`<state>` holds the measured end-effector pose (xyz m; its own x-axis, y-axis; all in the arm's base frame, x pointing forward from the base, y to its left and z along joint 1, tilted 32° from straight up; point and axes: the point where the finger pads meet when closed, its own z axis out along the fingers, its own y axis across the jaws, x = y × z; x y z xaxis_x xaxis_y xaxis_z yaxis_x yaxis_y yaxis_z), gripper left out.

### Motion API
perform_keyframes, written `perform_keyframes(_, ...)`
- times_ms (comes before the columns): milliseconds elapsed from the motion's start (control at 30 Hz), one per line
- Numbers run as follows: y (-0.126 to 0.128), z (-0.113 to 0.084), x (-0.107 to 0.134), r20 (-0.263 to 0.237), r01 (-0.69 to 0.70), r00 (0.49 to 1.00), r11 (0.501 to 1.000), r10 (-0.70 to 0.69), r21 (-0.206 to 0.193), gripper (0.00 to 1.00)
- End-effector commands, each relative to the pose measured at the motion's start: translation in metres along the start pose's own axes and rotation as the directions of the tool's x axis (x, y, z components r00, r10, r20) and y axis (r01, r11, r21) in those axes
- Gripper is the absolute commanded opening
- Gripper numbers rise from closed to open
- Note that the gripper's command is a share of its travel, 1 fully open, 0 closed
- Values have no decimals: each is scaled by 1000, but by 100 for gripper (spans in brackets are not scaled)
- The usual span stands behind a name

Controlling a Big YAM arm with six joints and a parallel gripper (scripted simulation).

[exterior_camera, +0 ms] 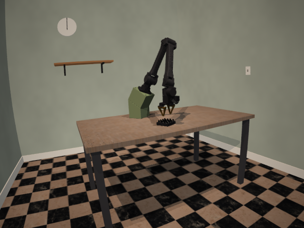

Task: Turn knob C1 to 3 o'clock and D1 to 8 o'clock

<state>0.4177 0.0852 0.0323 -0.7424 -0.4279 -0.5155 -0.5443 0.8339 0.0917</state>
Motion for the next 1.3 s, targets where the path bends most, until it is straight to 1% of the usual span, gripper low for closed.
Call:
perform_keyframes(0, -8, -14, -23, 62, 7, 998, 1000, -8, 27, 100)
perform_keyframes(133, -8, -14, -20, 59, 5, 998, 1000, -7, 27, 100)
perform_keyframes(233, -8, -12, -9, 46, 0, 999, 1000, -1, 23, 100)
perform_keyframes(433, -8, -12, -2, 46, 10, 999, 1000, -11, 23, 100)
perform_keyframes(500, -8, -12, -2, 46, 10, 999, 1000, -11, 23, 100)
perform_keyframes(533, -10, -13, -7, 55, 10, 998, 1000, -12, 28, 100)
perform_keyframes(567, -8, -11, 1, 45, 10, 999, 1000, -11, 23, 100)
perform_keyframes(967, -8, -10, 27, 43, 10, 999, 1000, -11, 24, 100)
perform_keyframes(1067, -8, -10, 29, 43, 10, 999, 1000, -11, 24, 100)
perform_keyframes(1100, -10, -11, 26, 50, 12, 999, 1000, -14, 27, 100)
perform_keyframes(1133, -8, -10, 33, 43, 10, 999, 1000, -11, 24, 100)
perform_keyframes(1267, -8, -10, 39, 43, 10, 999, 1000, -11, 24, 100)
